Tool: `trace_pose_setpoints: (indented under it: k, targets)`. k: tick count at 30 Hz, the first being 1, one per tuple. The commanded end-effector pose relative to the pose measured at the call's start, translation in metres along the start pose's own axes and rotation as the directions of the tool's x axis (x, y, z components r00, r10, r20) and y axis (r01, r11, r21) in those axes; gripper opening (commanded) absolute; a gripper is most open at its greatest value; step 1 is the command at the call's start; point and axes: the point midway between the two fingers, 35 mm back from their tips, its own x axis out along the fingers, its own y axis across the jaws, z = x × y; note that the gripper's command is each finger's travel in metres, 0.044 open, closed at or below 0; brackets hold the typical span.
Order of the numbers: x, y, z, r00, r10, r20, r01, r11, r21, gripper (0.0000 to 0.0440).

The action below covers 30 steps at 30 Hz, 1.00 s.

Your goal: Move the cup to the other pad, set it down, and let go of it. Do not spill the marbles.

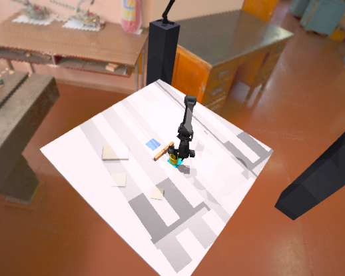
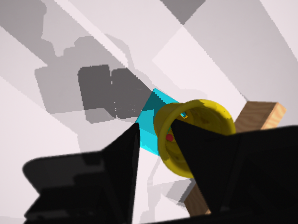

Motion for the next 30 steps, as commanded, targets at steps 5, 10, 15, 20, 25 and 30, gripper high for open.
trace_pose_setpoints:
  k: [5, 10, 15, 20, 25, 30]
  targets:
    - [-0.008, 0.000, -0.003, 0.999, 0.017, 0.033, -0.018, 1.000, 0.018, 0.0181]
    - [-0.017, 0.001, -0.005, 0.998, 0.031, 0.058, -0.033, 0.999, 0.031, 0.0202]
    - [-0.029, 0.001, -0.005, 0.995, 0.039, 0.090, -0.043, 0.998, 0.046, 0.0229]
    - [-0.043, -0.001, -0.003, 0.991, 0.040, 0.131, -0.049, 0.997, 0.059, 0.0251]
    - [-0.059, -0.004, 0.001, 0.984, 0.036, 0.177, -0.049, 0.996, 0.070, 0.0311]
    - [-0.074, -0.009, 0.004, 0.977, 0.029, 0.212, -0.049, 0.995, 0.091, 0.0424]
